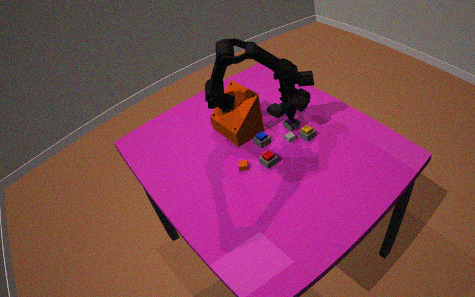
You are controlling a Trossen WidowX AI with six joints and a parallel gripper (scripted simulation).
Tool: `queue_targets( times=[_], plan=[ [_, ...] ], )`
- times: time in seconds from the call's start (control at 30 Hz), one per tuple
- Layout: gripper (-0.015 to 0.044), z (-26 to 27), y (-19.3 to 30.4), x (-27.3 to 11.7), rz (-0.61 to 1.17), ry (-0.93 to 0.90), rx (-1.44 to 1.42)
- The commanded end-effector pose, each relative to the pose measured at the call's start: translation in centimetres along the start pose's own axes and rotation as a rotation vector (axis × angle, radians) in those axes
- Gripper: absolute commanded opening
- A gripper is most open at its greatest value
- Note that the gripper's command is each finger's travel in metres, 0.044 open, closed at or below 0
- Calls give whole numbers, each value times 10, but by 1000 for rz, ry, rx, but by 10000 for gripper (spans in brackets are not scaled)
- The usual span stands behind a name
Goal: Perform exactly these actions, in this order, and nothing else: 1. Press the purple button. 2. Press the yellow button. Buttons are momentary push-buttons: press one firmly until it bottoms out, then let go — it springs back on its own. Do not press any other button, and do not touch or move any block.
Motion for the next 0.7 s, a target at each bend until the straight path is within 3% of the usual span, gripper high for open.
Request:
queue_targets(
  times=[0.0,0.3,0.43,0.6,0.67],
  plan=[
    [20,-1,0,1,-2,5,-8],
    [20,-1,0,1,-2,5,-8],
    [20,0,0,-29,-1,3,-8],
    [20,0,0,-35,-1,3,-9],
    [20,2,0,-62,0,2,-9]
  ],
)
Point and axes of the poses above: the point midway between the two fingers, 35 mm back from their tips, its own x axis out along the fingers, its own z axis across the jaws, y = z × x, the point moved 10 cm from there along -x, back along the fingers, and after that the axes turned 15 degrees about x, right-handed, at the moved point
